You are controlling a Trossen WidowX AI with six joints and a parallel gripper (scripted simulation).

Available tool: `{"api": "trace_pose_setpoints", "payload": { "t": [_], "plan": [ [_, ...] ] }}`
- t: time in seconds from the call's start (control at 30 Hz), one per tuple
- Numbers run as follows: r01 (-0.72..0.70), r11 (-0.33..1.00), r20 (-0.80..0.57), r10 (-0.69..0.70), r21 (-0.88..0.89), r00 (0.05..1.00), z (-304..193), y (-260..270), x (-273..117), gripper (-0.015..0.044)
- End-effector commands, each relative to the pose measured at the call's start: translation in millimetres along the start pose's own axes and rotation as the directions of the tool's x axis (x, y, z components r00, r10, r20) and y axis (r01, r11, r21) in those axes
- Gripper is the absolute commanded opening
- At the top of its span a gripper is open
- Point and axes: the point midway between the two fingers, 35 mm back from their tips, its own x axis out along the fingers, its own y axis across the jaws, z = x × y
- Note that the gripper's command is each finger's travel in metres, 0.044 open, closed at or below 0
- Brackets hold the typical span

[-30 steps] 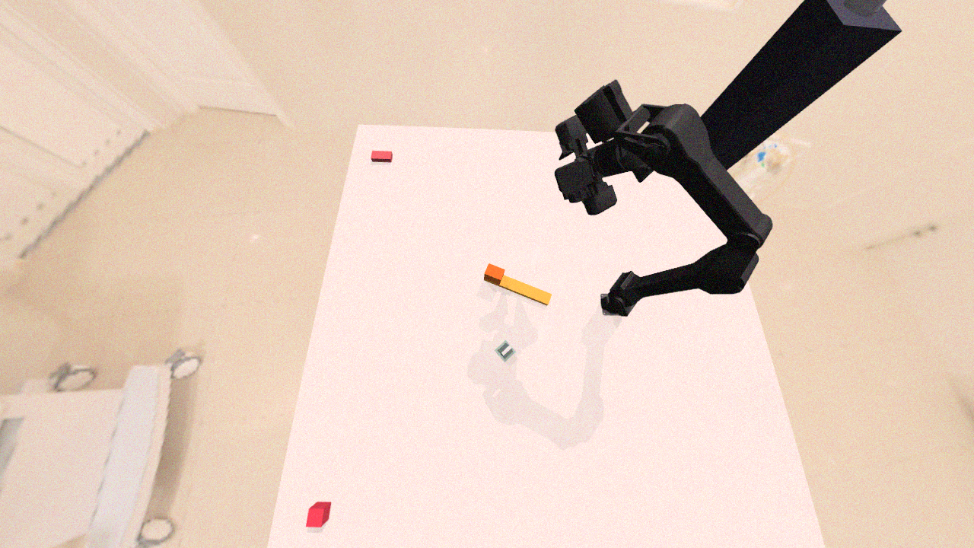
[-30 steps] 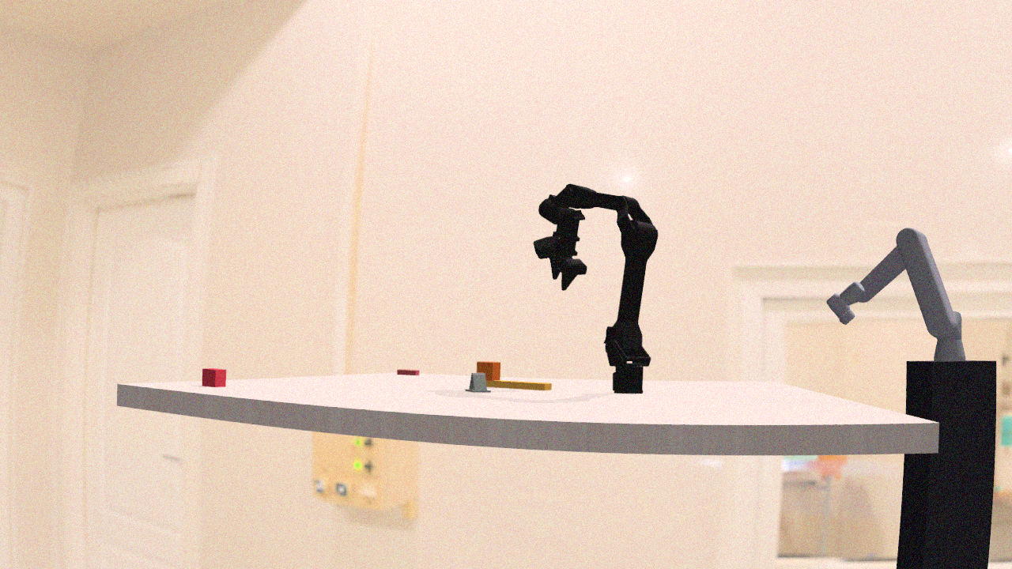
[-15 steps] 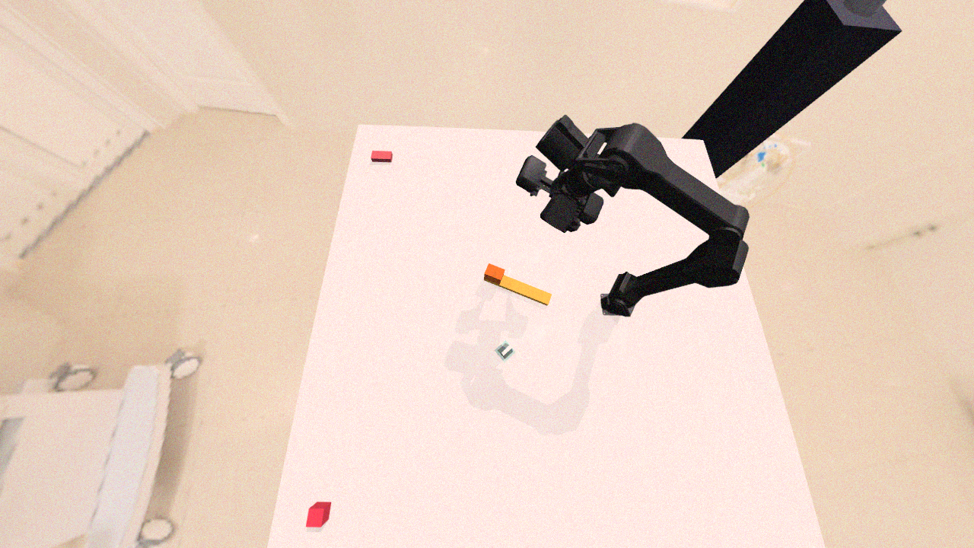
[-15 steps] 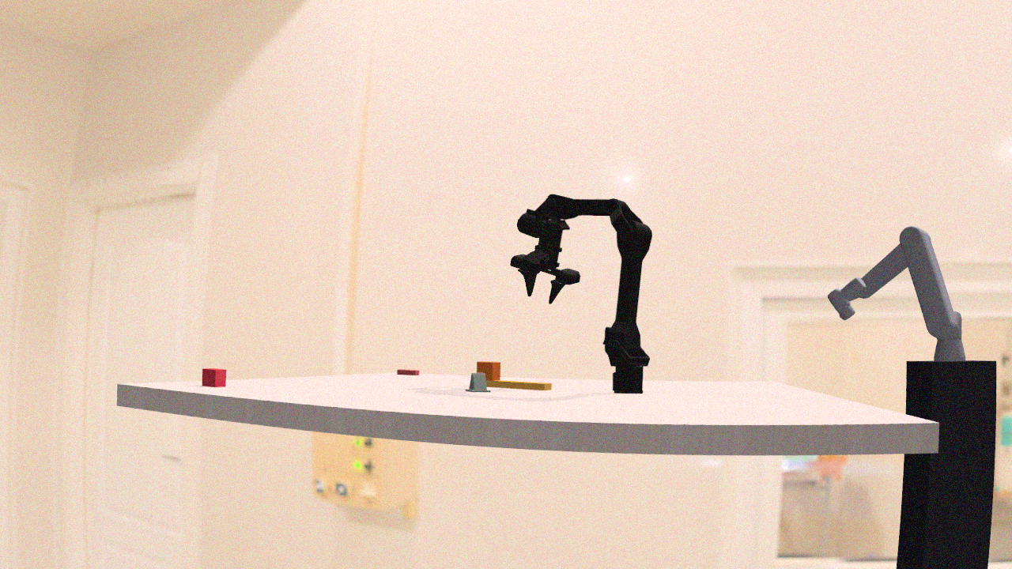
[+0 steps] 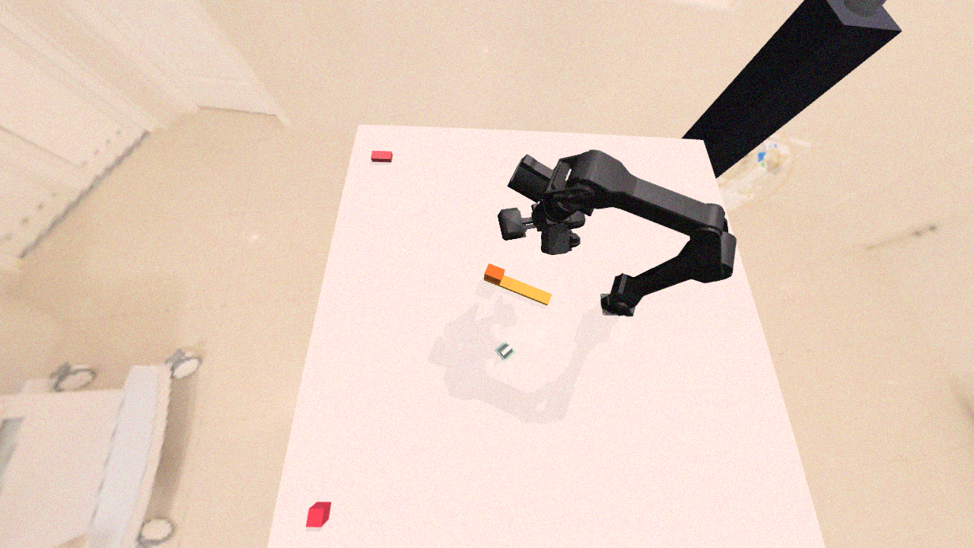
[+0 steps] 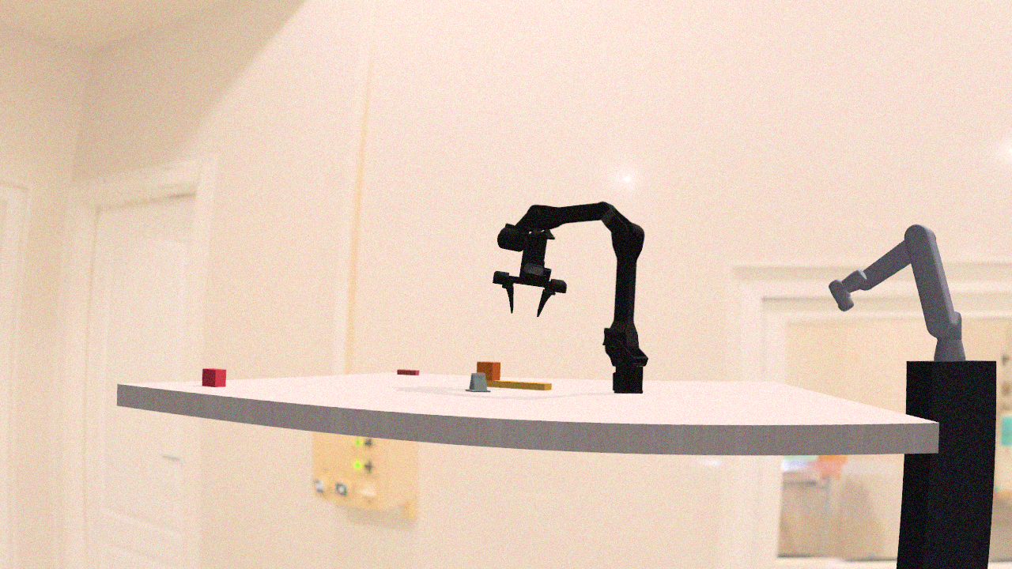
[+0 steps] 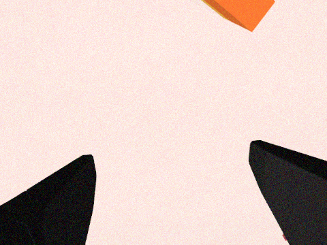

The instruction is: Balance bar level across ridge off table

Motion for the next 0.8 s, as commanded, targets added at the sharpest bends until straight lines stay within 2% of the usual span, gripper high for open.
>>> {"api": "trace_pose_setpoints", "payload": {
  "t": [0.0,0.23,0.5,0.63,0.77],
  "plan": [
    [-0.007,0.983,0.054,0.017,-0.182,0.998,17.8,-7.1,11.2,0.0315],
    [0.017,0.893,0.124,0.044,-0.450,0.991,45.1,-17.4,24.8,0.0315],
    [0.080,0.705,0.196,0.086,-0.705,0.977,77.5,-25.5,38.8,0.0315],
    [0.115,0.605,0.224,0.106,-0.788,0.969,91.3,-27.6,44.0,0.0315],
    [0.117,0.600,0.225,0.107,-0.792,0.968,92.0,-27.7,44.3,0.0315]
  ]
}}
